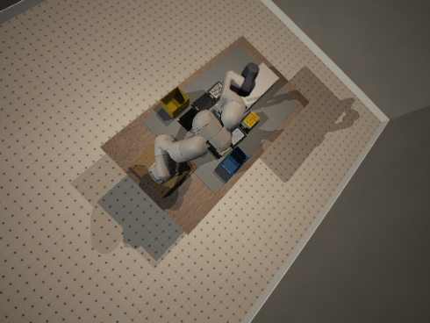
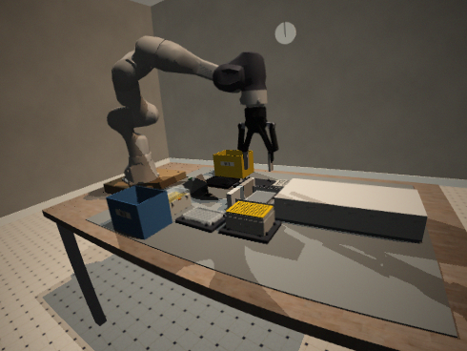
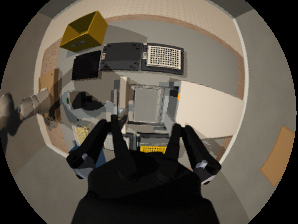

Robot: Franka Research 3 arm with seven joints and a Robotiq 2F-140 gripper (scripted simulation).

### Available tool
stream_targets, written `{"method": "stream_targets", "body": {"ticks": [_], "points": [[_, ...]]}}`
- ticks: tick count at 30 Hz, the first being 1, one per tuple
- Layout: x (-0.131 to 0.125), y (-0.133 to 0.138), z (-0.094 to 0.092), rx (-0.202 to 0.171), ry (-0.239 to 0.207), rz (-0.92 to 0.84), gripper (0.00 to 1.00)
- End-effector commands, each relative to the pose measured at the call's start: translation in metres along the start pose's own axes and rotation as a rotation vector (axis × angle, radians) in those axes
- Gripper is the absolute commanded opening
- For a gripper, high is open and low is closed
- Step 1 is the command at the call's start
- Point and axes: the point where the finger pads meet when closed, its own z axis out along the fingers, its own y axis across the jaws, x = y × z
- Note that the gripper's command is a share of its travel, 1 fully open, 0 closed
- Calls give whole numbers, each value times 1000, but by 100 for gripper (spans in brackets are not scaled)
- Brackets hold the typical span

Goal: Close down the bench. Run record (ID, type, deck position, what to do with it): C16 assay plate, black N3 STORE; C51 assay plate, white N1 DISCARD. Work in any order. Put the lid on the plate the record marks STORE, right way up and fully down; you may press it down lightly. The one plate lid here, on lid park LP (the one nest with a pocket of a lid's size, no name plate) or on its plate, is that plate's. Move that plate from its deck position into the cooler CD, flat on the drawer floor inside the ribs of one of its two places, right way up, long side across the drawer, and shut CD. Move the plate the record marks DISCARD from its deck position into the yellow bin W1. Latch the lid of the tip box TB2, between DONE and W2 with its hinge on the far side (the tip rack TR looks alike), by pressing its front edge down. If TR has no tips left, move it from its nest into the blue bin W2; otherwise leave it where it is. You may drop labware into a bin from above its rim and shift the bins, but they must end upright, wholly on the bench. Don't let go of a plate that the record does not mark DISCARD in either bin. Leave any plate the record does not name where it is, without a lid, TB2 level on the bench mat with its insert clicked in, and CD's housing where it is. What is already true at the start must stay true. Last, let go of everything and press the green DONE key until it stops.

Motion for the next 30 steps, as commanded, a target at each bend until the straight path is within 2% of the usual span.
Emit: {"method": "stream_targets", "body": {"ticks": [1, 2, 3, 30], "points": [[-1, 0, -2, 0, 1, -1, 61], [-1, 0, -2, 0, 1, -1, 61], [-1, -5, -1, 0, 1, -1, 0], [-1, -102, 22, 0, 1, -1, 0]]}}
